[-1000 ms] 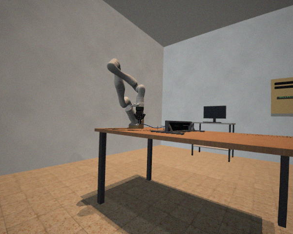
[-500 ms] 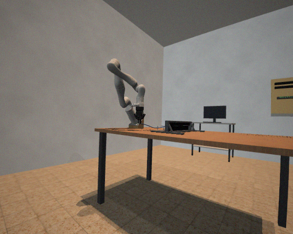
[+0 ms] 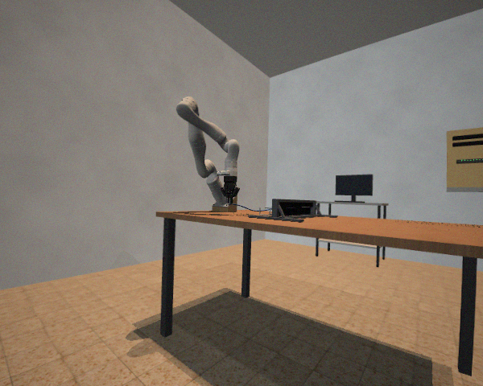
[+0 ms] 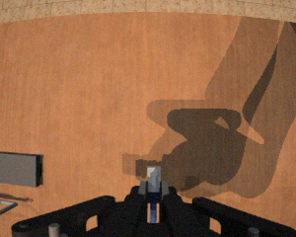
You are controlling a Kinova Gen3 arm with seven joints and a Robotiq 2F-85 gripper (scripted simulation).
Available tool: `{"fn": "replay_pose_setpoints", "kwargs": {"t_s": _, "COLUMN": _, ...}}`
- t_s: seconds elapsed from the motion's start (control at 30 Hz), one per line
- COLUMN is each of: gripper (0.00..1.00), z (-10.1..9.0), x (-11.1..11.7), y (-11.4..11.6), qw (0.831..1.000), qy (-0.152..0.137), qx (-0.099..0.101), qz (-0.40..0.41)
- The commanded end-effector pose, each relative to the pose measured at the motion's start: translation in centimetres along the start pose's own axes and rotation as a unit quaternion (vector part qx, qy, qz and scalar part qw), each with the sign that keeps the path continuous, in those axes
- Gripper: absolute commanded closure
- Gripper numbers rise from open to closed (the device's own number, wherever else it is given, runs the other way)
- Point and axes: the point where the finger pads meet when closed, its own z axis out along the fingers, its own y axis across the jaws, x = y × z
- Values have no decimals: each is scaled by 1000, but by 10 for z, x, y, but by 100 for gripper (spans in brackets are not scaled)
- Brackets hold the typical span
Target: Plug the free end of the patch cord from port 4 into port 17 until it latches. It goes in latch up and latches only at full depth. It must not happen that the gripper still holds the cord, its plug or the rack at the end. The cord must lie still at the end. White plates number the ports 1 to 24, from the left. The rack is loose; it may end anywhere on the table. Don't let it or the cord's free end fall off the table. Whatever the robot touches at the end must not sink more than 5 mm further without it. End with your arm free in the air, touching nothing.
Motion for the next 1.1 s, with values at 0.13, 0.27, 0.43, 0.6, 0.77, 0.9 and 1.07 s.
{"fn": "replay_pose_setpoints", "kwargs": {"t_s": 0.13, "gripper": 100, "z": 0, "x": 0, "y": 0, "qw": 1000, "qy": 0, "qx": 1, "qz": 0}}
{"fn": "replay_pose_setpoints", "kwargs": {"t_s": 0.27, "gripper": 100, "z": 0, "x": 0, "y": 0, "qw": 1000, "qy": 0, "qx": 1, "qz": 0}}
{"fn": "replay_pose_setpoints", "kwargs": {"t_s": 0.43, "gripper": 100, "z": 0, "x": 0, "y": 0, "qw": 1000, "qy": 0, "qx": 1, "qz": 0}}
{"fn": "replay_pose_setpoints", "kwargs": {"t_s": 0.6, "gripper": 100, "z": 0, "x": 0, "y": -1, "qw": 1000, "qy": 0, "qx": 1, "qz": -1}}
{"fn": "replay_pose_setpoints", "kwargs": {"t_s": 0.77, "gripper": 100, "z": 0, "x": 0, "y": -1, "qw": 1000, "qy": 0, "qx": 1, "qz": -2}}
{"fn": "replay_pose_setpoints", "kwargs": {"t_s": 0.9, "gripper": 100, "z": 0, "x": -1, "y": -1, "qw": 1000, "qy": 0, "qx": 1, "qz": -3}}
{"fn": "replay_pose_setpoints", "kwargs": {"t_s": 1.07, "gripper": 100, "z": -1, "x": -1, "y": -2, "qw": 1000, "qy": 0, "qx": 1, "qz": -5}}
